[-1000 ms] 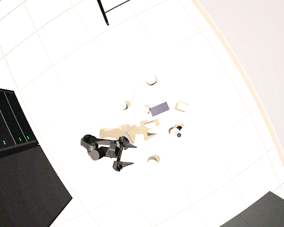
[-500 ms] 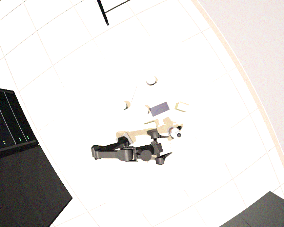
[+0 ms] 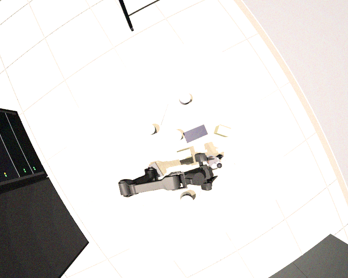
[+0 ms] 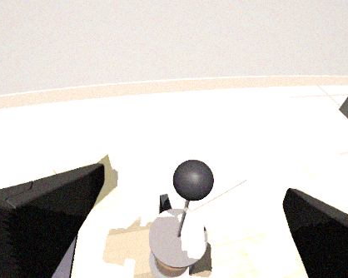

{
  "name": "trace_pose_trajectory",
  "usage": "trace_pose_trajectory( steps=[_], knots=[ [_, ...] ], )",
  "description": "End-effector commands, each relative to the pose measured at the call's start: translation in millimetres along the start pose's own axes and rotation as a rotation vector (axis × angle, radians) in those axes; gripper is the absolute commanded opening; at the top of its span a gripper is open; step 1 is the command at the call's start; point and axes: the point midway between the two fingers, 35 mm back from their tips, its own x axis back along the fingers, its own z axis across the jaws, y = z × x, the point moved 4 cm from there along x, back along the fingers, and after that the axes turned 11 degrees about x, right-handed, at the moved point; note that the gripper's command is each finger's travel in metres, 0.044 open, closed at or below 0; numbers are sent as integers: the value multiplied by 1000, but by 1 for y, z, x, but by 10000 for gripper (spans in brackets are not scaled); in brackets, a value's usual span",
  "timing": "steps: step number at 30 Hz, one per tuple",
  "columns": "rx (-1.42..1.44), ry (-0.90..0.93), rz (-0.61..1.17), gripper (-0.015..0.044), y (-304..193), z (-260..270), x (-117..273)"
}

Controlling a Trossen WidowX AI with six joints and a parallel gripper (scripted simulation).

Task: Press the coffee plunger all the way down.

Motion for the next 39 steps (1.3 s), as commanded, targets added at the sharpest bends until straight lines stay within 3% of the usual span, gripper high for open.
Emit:
trace_pose_trajectory(
  steps=[1,31,39],
  knots=[
    [-6,-4,12,440,-16,2,-10],
    [-7,-7,9,440,-15,1,-49],
    [-7,-7,9,230,-15,1,-49]
  ],
)
